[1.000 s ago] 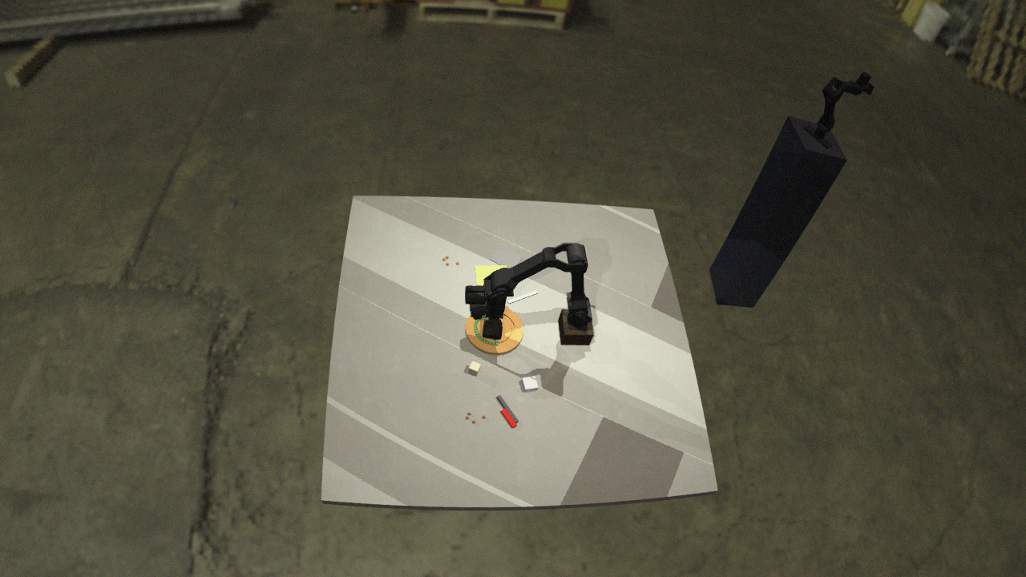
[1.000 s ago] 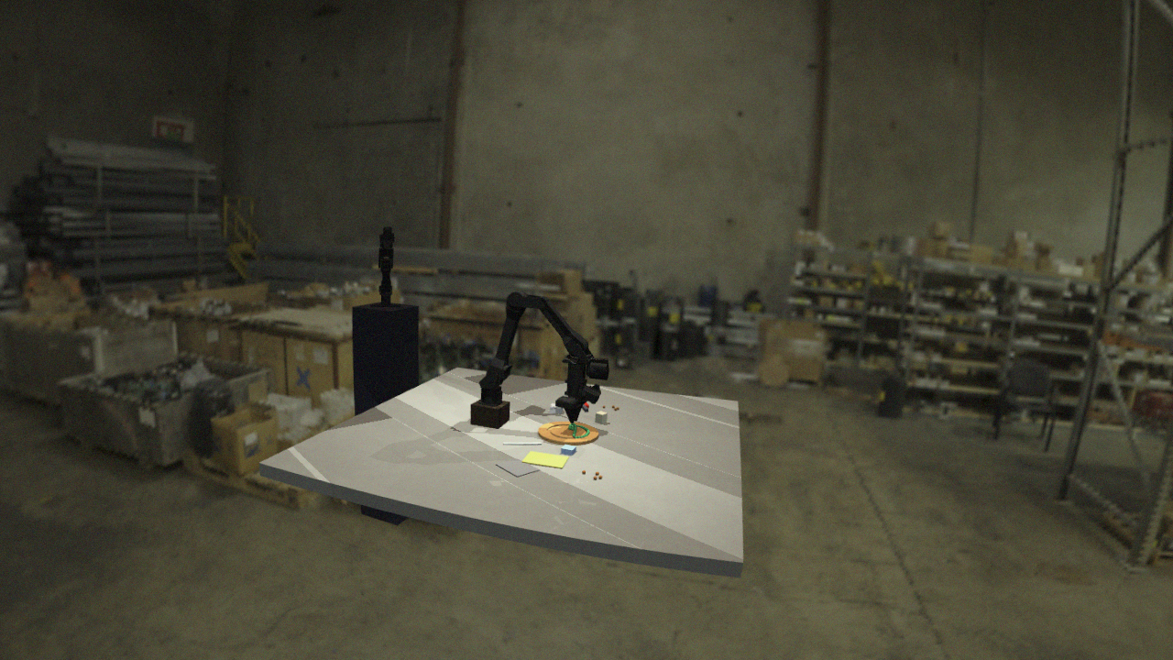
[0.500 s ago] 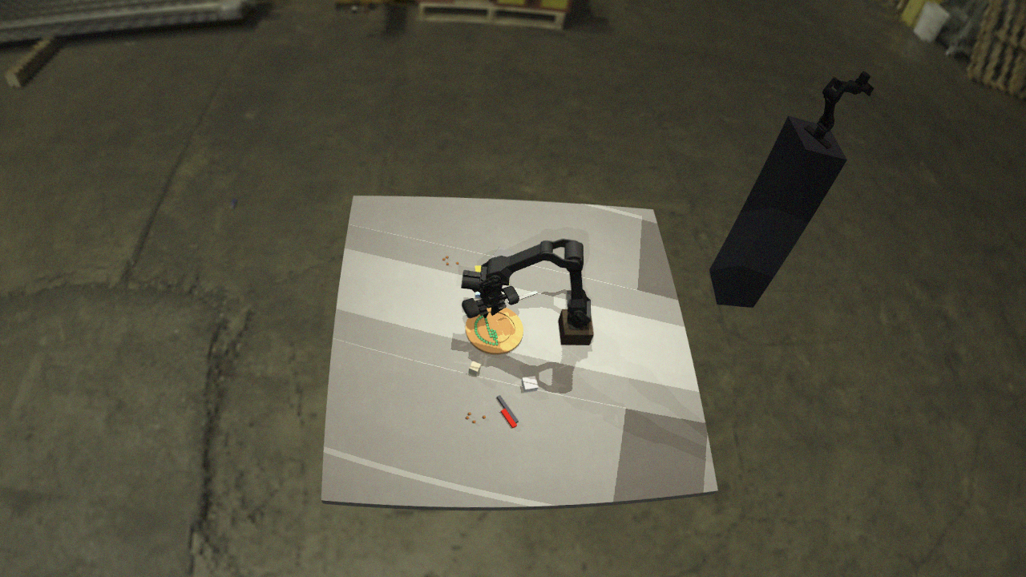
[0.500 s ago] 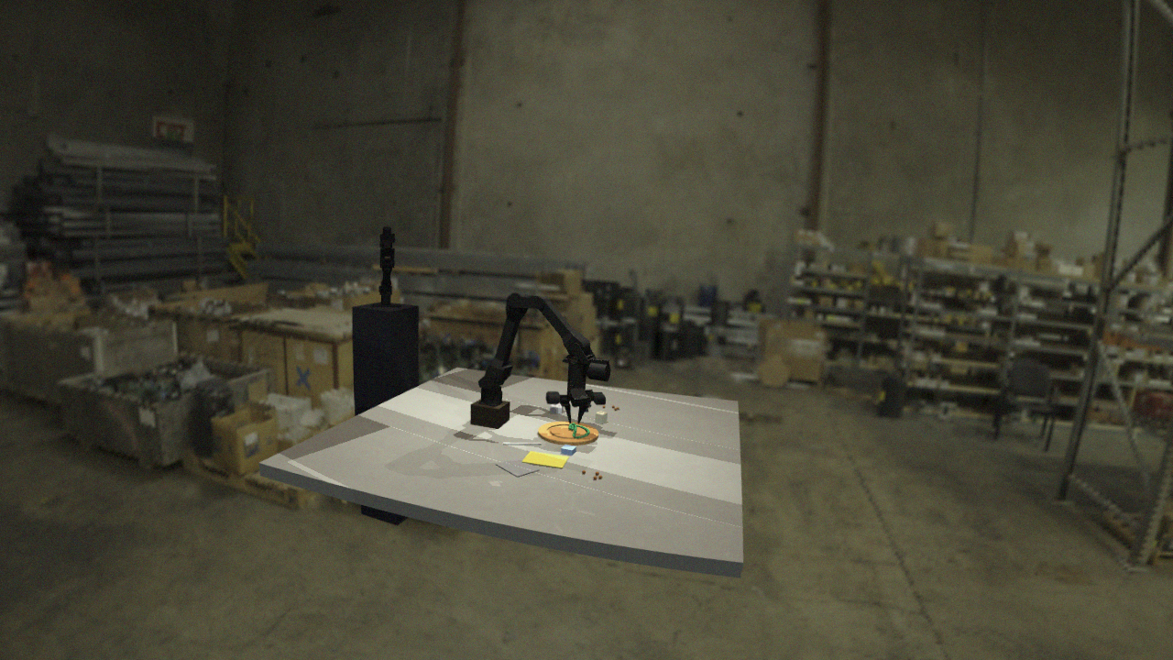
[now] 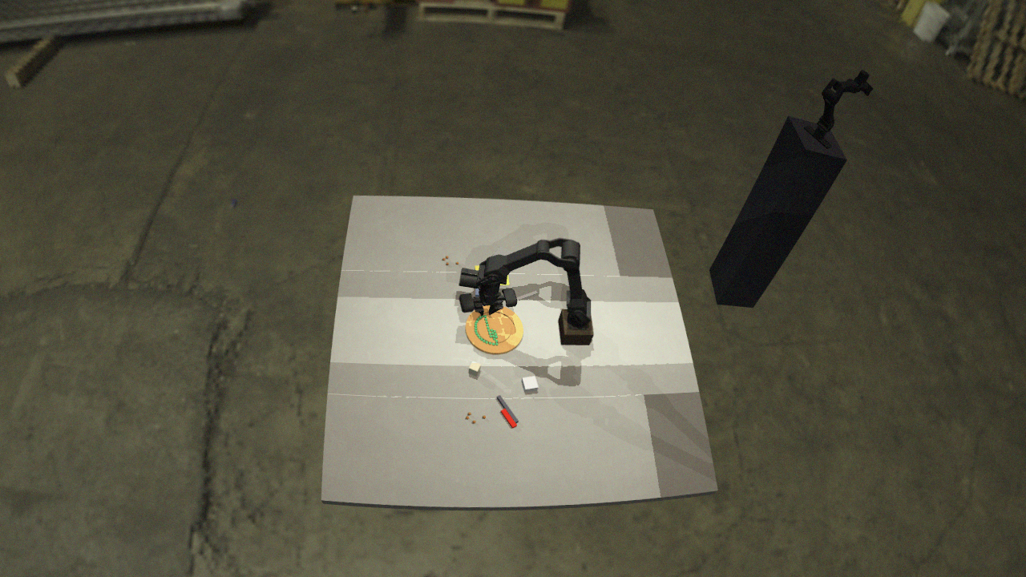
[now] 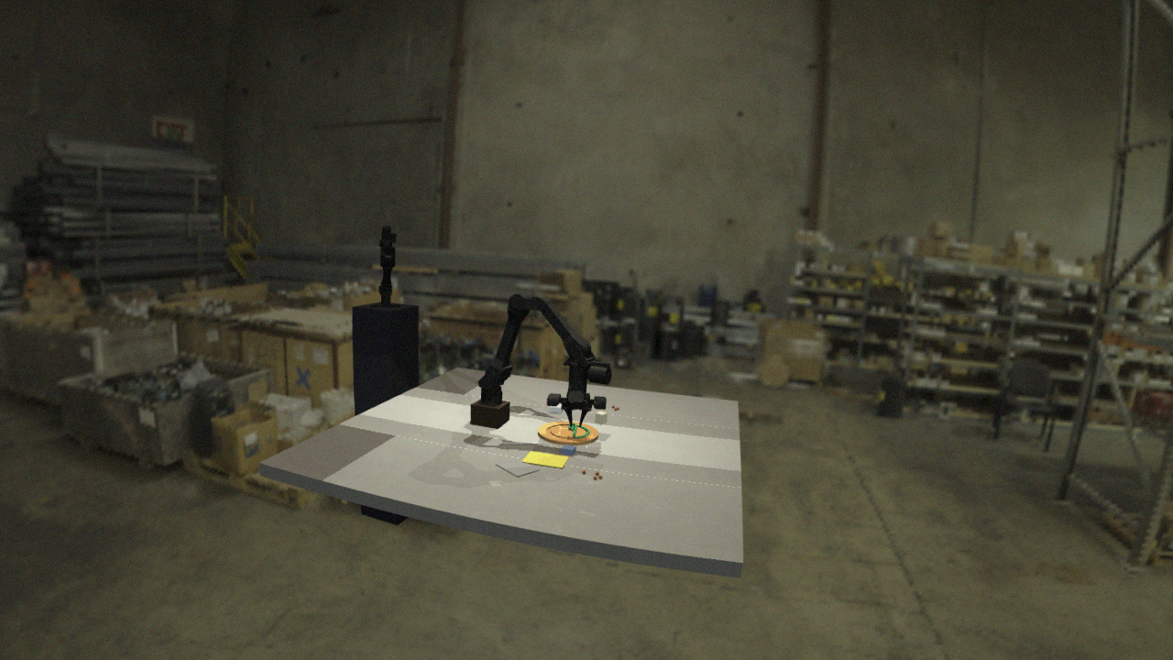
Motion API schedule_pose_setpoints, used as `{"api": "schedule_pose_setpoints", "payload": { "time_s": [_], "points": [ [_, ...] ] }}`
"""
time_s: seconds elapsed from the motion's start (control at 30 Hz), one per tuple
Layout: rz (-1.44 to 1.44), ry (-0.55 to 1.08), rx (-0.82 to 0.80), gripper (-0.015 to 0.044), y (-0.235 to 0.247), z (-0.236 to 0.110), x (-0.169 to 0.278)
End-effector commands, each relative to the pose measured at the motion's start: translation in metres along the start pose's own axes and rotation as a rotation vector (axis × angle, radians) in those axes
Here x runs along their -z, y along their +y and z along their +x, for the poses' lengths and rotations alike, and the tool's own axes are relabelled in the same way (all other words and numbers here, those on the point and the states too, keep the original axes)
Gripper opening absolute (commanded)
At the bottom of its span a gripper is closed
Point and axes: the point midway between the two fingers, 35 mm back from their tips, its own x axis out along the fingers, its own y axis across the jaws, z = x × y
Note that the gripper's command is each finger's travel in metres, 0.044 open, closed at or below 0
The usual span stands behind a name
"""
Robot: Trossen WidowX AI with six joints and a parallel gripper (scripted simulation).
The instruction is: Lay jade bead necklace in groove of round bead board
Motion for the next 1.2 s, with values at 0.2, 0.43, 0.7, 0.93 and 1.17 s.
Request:
{"api": "schedule_pose_setpoints", "payload": {
  "time_s": [0.2, 0.43, 0.7, 0.93, 1.17],
  "points": [
    [0.001, 0.001, 0.001, 0.012, 0.0, 0.007, 0.0],
    [0.003, 0.004, 0.006, 0.012, -0.002, 0.018, 0.001],
    [0.005, 0.007, 0.012, 0.012, -0.004, 0.03, 0.002],
    [0.005, 0.007, 0.012, 0.012, -0.004, 0.031, 0.002],
    [0.002, 0.003, 0.008, 0.0, -0.002, 0.03, 0.001]
  ]
}}
